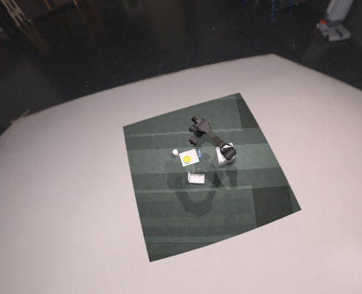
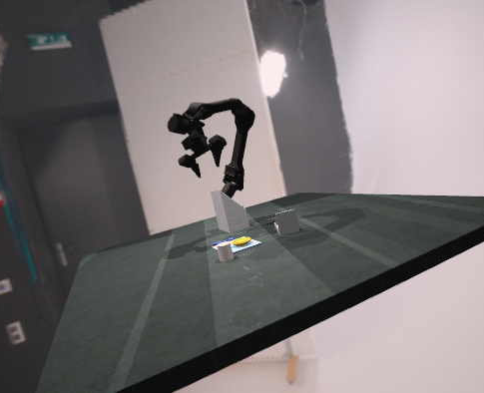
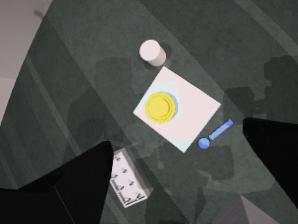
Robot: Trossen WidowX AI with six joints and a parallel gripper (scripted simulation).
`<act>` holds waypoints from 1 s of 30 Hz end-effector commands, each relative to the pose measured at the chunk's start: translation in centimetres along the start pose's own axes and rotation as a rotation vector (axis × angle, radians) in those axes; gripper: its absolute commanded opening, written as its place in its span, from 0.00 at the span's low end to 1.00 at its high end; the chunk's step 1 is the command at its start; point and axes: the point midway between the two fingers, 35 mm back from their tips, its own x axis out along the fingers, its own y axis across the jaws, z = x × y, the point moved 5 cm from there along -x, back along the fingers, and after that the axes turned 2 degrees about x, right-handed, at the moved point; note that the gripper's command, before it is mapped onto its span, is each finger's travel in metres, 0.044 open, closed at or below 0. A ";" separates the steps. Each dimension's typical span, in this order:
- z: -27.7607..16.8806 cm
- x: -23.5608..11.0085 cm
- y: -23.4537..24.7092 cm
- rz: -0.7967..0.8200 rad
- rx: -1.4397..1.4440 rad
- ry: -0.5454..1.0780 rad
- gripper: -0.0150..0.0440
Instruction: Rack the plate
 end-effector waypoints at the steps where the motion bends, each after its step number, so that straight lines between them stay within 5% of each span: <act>1: 0.7 1.6 1.2 -0.034 -0.113 0.059 0.93; 30: 1.5 12.9 8.7 -0.141 -0.811 0.434 0.93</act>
